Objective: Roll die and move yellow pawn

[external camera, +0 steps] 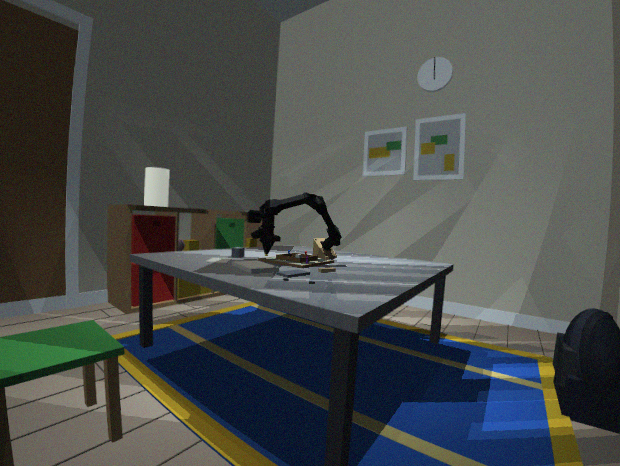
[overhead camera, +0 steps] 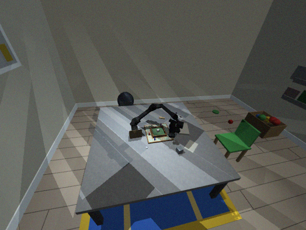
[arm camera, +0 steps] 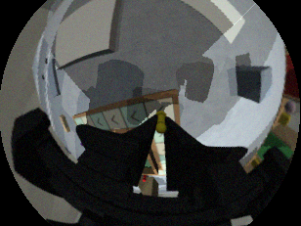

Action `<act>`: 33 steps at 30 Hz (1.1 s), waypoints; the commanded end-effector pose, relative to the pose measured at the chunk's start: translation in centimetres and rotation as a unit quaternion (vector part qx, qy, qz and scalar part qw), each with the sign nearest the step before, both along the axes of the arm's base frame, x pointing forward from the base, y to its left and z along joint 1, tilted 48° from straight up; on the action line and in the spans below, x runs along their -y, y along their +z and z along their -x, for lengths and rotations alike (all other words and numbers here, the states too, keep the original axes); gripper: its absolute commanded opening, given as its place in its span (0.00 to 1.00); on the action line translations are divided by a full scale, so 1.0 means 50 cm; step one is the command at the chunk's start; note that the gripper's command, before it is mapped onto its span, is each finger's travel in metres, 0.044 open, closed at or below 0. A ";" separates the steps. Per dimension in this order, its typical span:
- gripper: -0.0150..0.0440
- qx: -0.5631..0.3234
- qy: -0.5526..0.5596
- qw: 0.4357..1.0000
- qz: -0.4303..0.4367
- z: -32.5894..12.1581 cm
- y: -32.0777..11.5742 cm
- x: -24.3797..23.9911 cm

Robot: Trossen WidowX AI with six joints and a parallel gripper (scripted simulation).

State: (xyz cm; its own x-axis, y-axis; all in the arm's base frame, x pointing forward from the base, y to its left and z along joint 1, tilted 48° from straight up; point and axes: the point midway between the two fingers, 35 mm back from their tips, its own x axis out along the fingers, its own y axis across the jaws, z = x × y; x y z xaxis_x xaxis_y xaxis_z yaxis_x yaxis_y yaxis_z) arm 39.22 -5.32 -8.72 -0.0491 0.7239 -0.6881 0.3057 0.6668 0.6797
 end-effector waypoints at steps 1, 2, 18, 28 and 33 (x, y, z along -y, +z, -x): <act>0.25 -0.005 -0.003 1.000 -0.004 0.004 -0.007 -0.009; 0.25 -0.005 -0.003 1.000 -0.004 0.004 -0.009 -0.011; 0.65 0.001 -0.001 1.000 0.000 0.001 -0.016 -0.016; 1.00 -0.005 -0.003 1.000 -0.003 -0.004 0.051 0.058; 1.00 0.019 0.019 1.000 -0.001 0.067 0.120 0.084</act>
